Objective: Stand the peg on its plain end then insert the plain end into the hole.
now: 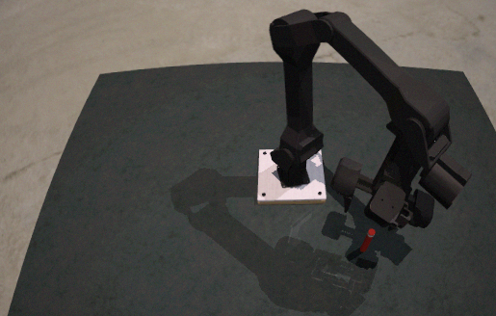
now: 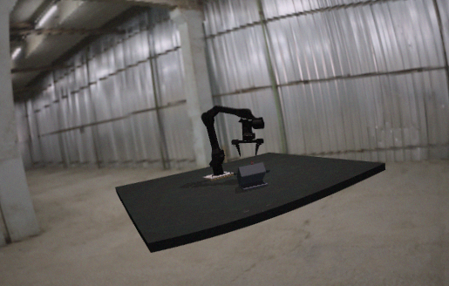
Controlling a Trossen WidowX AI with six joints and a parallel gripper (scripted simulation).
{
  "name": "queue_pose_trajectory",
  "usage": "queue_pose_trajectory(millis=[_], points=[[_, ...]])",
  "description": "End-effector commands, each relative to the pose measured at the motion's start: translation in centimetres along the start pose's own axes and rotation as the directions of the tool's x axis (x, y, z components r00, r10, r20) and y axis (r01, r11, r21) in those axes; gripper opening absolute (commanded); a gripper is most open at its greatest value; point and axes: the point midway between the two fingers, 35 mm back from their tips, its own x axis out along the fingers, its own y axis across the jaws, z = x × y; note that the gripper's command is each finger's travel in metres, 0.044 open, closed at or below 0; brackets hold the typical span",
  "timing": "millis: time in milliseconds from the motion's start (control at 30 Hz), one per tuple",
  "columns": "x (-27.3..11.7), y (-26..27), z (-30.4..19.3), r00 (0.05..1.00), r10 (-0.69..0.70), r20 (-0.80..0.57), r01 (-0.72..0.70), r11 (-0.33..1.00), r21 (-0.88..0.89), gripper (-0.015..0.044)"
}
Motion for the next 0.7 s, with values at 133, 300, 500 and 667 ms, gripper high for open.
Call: queue_pose_trajectory(millis=[133, 300, 500, 667], points=[[-0.6, 1.3, 0.5, 0.984, 0.126, -0.124, -0.128, 0.992, -0.004, 0.0440], [-0.6, 1.3, 0.5, 0.984, 0.126, -0.124, -0.128, 0.992, -0.004, 0.0440], [0.2, 1.4, 0.4, 0.984, 0.126, -0.124, -0.126, 0.992, 0.014, 0.0440], [1.4, 1.5, 0.2, 0.984, 0.126, -0.124, -0.122, 0.992, 0.039, 0.0440]])
